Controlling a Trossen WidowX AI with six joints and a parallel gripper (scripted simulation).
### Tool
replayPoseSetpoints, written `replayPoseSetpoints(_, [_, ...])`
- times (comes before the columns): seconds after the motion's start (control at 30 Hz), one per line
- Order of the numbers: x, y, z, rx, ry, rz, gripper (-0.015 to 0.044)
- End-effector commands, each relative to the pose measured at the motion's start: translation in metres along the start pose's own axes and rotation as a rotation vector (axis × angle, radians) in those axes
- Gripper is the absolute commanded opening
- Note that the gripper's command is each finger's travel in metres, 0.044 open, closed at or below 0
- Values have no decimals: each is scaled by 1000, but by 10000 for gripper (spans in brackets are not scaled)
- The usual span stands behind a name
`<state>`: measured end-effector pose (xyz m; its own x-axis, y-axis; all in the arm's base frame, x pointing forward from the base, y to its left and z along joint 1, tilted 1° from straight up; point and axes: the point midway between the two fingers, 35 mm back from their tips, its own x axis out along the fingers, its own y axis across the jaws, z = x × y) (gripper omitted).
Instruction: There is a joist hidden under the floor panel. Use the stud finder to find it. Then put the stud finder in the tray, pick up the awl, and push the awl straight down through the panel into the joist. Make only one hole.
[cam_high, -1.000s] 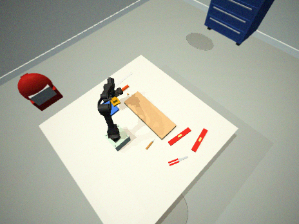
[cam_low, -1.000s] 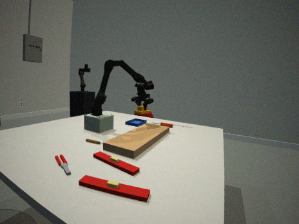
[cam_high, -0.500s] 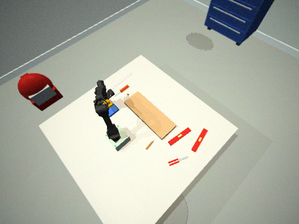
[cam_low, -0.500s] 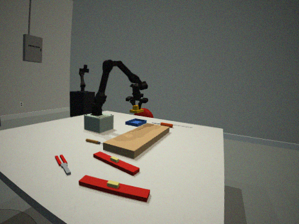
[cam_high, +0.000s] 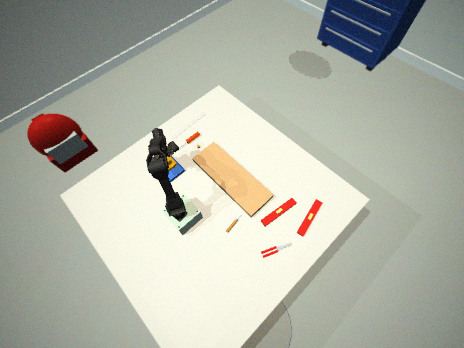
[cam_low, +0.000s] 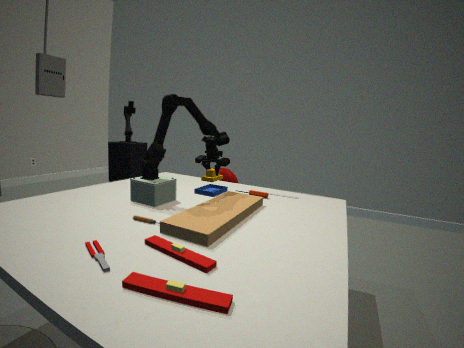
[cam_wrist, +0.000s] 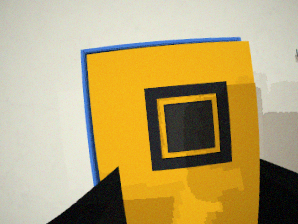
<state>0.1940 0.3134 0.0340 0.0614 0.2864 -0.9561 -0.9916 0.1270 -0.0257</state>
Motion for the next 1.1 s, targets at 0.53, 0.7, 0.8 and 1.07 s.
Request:
replayPoseSetpoints(0.53, [45,1,-16,5,2,-3,0])
replayPoseSetpoints(0.7, [49,1,-18,5,2,-3,0])
replayPoseSetpoints(0.8, [53,1,-19,5,2,-3,0])
replayPoseSetpoints(1.07, [63,1,-22,5,2,-3,0])
